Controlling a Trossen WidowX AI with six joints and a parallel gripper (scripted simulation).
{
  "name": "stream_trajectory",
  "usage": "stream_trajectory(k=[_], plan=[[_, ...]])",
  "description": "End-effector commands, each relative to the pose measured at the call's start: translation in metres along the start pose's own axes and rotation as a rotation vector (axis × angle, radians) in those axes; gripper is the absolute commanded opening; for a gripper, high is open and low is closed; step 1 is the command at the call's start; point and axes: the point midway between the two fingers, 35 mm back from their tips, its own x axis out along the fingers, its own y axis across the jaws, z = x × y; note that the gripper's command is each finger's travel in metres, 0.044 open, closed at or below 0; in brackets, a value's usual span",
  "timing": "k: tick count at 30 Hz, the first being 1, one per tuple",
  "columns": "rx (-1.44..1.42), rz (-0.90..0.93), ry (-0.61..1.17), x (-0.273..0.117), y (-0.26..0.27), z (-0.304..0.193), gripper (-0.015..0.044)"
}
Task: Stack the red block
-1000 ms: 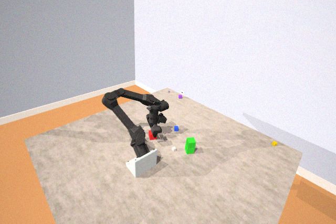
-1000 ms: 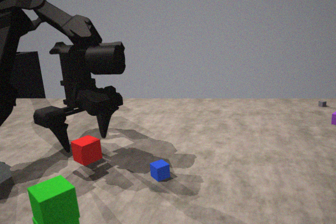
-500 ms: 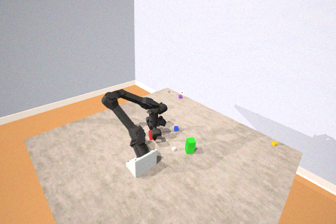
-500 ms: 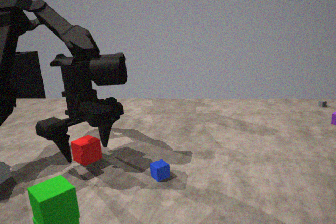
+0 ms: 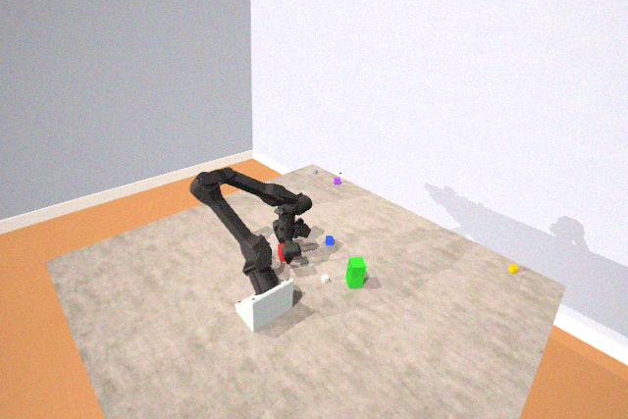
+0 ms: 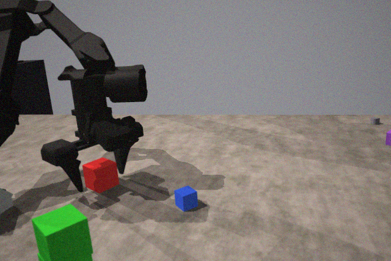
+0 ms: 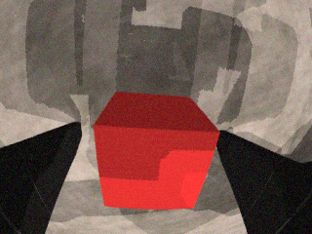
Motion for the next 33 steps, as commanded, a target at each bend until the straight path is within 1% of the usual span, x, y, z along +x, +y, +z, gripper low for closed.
stream_trajectory(k=[1, 9, 15, 21, 33], plan=[[0.000, 0.000, 0.000, 0.000, 0.000, 0.000, 0.0414], [0.000, 0.000, 0.000, 0.000, 0.000, 0.000, 0.0204], [0.000, 0.000, 0.000, 0.000, 0.000, 0.000, 0.0164], [0.001, -0.002, -0.001, -0.012, 0.000, 0.001, 0.0006], [0.004, -0.003, -0.002, -0.059, -0.001, 0.001, 0.0000]])
